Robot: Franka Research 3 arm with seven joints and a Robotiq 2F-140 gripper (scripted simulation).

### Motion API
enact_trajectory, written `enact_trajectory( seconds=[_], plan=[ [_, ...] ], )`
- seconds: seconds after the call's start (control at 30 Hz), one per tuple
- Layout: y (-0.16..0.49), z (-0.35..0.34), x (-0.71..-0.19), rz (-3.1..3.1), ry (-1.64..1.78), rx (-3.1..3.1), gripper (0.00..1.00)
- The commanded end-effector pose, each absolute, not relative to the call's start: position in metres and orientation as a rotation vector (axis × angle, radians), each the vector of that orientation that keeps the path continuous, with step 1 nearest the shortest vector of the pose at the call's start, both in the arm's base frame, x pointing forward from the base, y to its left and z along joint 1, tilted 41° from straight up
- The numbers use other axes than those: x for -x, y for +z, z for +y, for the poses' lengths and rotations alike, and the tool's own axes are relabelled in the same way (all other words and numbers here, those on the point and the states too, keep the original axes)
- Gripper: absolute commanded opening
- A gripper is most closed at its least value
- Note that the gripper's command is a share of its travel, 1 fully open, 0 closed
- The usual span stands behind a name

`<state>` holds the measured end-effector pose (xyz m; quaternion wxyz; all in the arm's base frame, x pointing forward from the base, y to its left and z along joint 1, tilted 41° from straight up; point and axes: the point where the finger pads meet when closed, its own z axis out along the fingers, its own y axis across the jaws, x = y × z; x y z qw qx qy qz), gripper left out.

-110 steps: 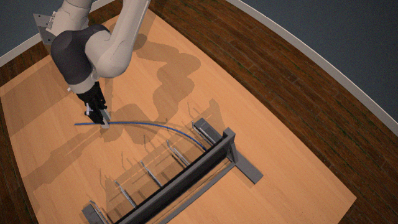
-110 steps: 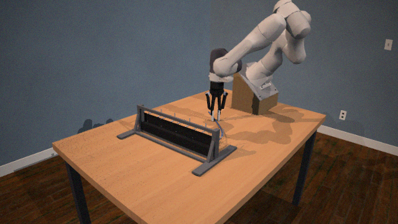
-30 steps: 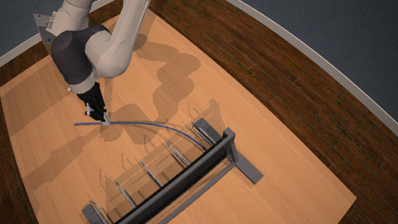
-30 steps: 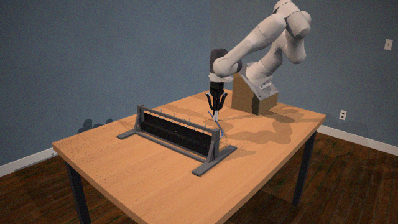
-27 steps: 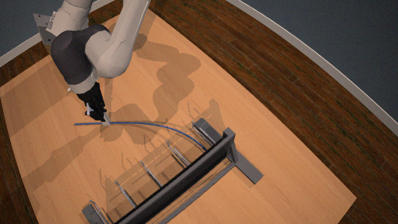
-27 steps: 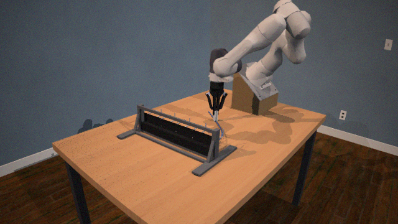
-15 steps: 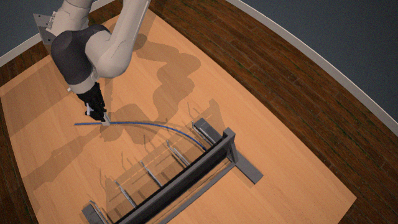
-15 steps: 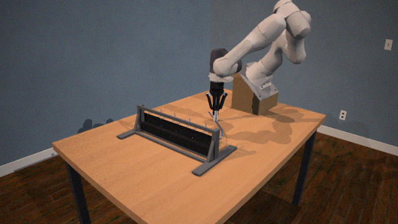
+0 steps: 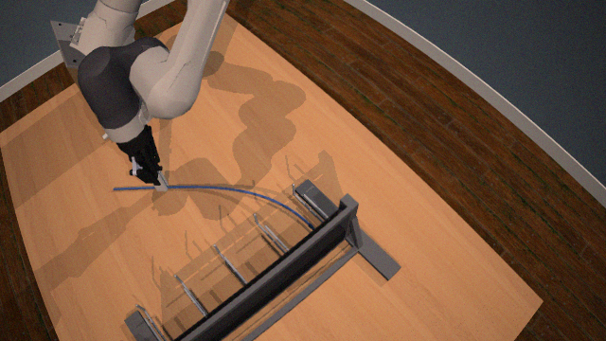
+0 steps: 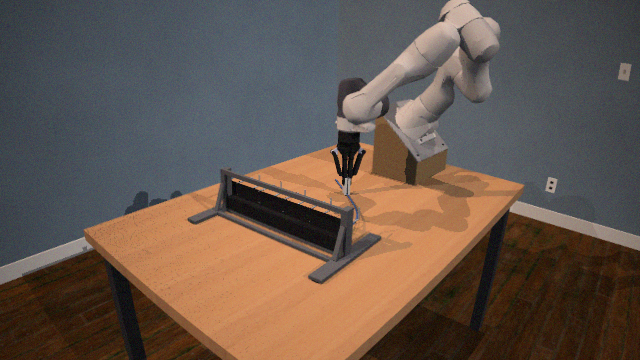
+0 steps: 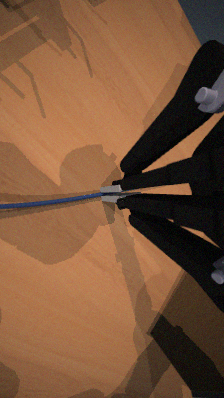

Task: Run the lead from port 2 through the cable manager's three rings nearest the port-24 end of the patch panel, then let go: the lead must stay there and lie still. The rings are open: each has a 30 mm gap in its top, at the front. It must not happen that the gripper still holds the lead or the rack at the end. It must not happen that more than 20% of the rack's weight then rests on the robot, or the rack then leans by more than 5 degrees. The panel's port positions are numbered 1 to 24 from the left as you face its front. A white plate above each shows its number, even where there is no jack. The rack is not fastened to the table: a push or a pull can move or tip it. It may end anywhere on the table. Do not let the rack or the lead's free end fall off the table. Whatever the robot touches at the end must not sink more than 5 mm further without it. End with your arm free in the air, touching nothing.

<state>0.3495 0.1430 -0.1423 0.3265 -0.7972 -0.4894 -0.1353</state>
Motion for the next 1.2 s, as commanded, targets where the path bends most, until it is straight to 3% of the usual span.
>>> enact_trajectory(
  seconds=[0.0,1.17],
  plan=[
    [-0.143,0.145,-0.35,-1.289,-0.357,2.085,0.0],
    [-0.128,0.132,-0.352,-1.289,-0.357,2.085,0.0]
  ],
)
